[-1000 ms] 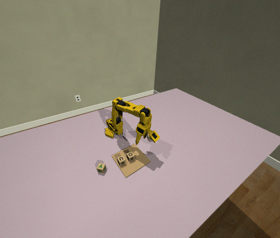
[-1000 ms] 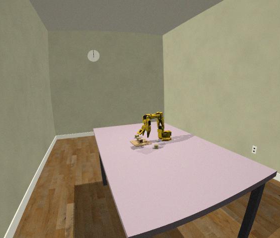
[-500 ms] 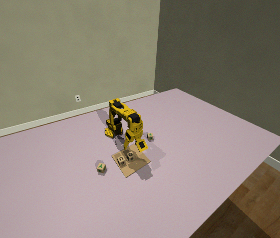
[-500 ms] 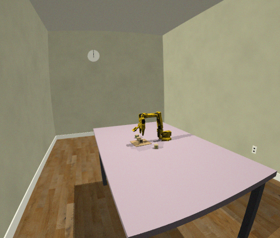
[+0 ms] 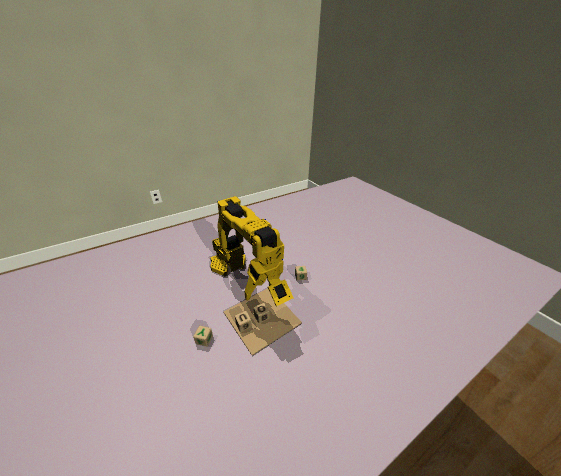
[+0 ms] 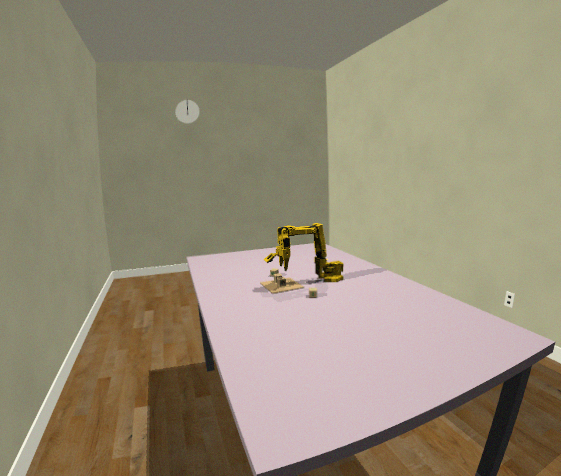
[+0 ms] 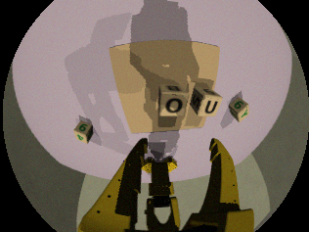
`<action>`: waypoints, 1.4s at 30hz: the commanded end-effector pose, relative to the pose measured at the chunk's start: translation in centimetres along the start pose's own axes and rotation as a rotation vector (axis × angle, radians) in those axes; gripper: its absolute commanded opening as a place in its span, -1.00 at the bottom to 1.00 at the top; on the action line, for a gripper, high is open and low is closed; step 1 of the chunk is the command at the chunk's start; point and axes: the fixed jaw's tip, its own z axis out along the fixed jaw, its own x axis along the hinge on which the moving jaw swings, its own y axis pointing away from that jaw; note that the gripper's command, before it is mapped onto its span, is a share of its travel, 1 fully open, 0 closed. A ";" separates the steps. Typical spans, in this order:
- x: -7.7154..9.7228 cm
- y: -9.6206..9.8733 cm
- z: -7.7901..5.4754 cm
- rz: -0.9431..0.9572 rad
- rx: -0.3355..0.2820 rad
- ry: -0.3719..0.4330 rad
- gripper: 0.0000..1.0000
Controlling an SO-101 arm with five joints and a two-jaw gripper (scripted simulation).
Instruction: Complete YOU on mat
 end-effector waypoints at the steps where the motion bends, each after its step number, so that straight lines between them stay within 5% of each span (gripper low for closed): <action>1: -0.9 -0.1 -2.0 0.010 -0.012 -0.120 -0.30; 11: -0.9 -0.3 -2.0 0.023 -0.012 -0.121 -0.30; 21: -1.4 -4.8 -2.0 0.233 -0.007 -0.129 -0.30; 42: -1.4 -4.9 -2.0 0.237 -0.007 -0.129 -0.30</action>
